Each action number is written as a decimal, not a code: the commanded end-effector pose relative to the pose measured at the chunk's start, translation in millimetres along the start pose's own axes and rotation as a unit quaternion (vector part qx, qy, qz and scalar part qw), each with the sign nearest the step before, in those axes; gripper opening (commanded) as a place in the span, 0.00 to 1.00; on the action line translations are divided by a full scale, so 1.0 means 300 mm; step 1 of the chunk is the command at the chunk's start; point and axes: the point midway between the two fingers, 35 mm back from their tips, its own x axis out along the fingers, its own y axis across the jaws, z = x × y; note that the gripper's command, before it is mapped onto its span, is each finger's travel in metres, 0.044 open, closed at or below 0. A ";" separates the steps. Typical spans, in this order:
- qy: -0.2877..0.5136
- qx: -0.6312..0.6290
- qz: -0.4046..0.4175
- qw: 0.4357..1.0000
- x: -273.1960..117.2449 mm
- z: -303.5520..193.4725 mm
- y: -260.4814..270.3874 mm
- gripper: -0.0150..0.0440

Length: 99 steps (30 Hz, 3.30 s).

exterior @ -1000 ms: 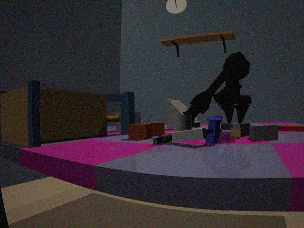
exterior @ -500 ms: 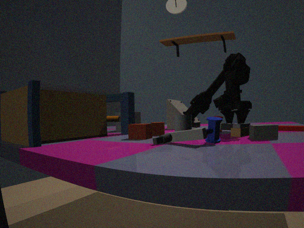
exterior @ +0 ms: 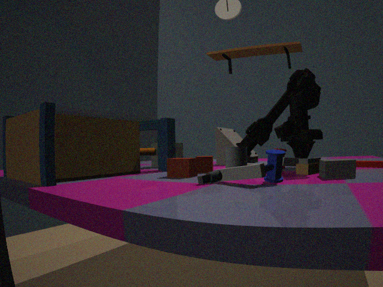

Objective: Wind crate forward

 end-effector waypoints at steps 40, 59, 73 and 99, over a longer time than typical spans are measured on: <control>-0.007 0.019 0.006 1.000 -0.406 0.002 -0.002 0.25; -0.078 -0.022 -0.020 0.996 -0.444 0.399 -0.097 0.25; -0.082 -0.098 -0.053 0.990 -0.461 0.654 -0.255 0.25; -0.034 -0.271 -0.045 0.961 -0.477 0.953 -0.628 0.25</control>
